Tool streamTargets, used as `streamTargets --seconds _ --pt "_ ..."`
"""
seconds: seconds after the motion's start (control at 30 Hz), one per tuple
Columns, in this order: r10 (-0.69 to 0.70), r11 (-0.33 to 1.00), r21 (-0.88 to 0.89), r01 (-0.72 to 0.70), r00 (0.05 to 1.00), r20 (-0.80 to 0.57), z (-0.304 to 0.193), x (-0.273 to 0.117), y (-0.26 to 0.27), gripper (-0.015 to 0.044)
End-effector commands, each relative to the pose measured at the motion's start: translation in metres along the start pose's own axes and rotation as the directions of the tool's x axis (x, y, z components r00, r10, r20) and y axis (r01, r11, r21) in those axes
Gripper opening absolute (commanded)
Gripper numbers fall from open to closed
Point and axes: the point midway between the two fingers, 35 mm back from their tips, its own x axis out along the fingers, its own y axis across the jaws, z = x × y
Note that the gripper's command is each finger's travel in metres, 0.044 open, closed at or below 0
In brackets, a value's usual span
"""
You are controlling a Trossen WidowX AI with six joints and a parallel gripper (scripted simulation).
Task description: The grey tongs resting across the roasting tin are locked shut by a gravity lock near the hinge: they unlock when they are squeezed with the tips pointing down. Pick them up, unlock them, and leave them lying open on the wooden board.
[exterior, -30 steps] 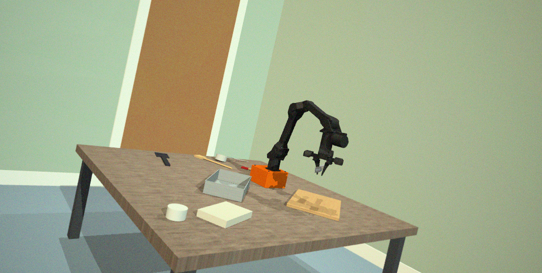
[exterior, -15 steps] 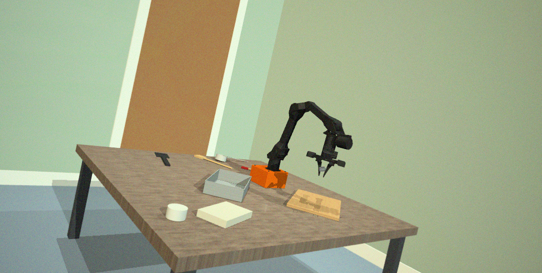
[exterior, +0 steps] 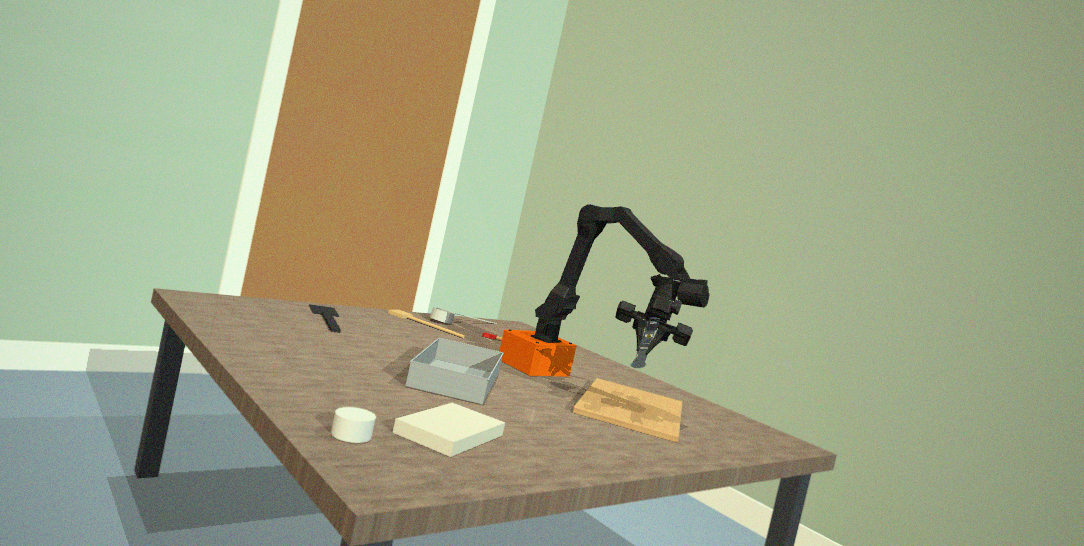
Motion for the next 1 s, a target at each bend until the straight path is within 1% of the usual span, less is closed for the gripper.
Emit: streamTargets --seconds 0.0,0.17,0.37,0.43,0.97 --pt "0.003 1.0 0.018 -0.007 0.984 0.177 0.001 -0.009 0.0 -0.015" --pt "0.015 0.999 0.04 -0.031 0.937 0.348 0.0 -0.021 -0.001 -0.015" --pt "0.037 0.994 0.07 -0.088 0.843 0.536 -0.003 -0.041 -0.004 -0.015" --pt "0.042 0.992 0.076 -0.105 0.818 0.574 -0.003 -0.046 -0.005 -0.015" --pt "0.043 0.991 0.077 -0.107 0.814 0.579 -0.004 -0.046 -0.005 -0.015"
